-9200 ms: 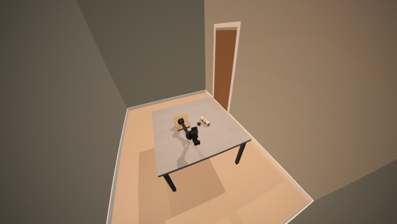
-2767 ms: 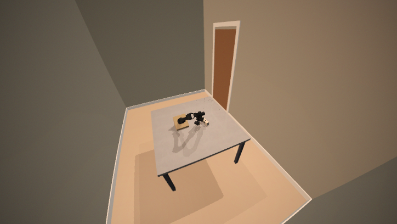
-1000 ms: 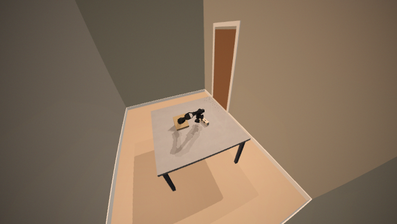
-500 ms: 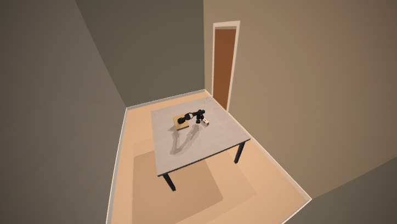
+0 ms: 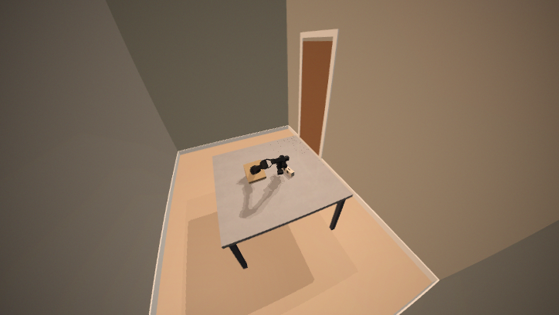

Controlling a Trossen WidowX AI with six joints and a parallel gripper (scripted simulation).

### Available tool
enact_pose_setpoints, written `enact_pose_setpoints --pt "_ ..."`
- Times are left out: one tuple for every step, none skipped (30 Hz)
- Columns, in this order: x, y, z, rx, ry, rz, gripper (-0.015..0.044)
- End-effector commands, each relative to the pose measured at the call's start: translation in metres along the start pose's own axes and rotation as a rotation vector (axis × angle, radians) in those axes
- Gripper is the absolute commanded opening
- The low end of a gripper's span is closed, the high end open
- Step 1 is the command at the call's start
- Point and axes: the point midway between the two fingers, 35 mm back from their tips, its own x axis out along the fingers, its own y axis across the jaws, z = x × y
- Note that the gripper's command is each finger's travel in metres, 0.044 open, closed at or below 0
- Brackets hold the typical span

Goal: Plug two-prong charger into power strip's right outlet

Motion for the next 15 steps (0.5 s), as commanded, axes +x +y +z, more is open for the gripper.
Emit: enact_pose_setpoints --pt "0.0020 -0.0030 0.0012 -0.054 -0.003 -0.007 0.0000" --pt "0.0026 -0.0036 0.0014 -0.066 -0.003 -0.008 0.0000" --pt "0.0031 -0.0043 0.0016 -0.077 -0.003 -0.009 0.0000" --pt "0.0036 -0.0049 0.0017 -0.089 -0.003 -0.010 0.0000" --pt "0.0042 -0.0055 0.0019 -0.100 -0.003 -0.010 0.0000" --pt "0.0047 -0.0062 0.0021 -0.112 -0.003 -0.011 0.0000" --pt "0.0053 -0.0068 0.0023 -0.123 -0.003 -0.012 0.0000" --pt "0.0058 -0.0075 0.0025 -0.135 -0.002 -0.013 0.0000" --pt "0.0063 -0.0081 0.0027 -0.146 -0.002 -0.014 0.0000" --pt "0.0069 -0.0087 0.0029 -0.158 -0.002 -0.015 0.0000" --pt "0.0074 -0.0094 0.0031 -0.169 -0.002 -0.016 0.0000" --pt "0.0080 -0.0100 0.0032 -0.181 -0.002 -0.017 0.0000" --pt "0.0085 -0.0107 0.0034 -0.192 -0.001 -0.018 0.0000" --pt "0.0090 -0.0114 0.0036 -0.204 -0.001 -0.019 0.0000" --pt "0.0096 -0.0120 0.0037 -0.215 -0.001 -0.020 0.0000"
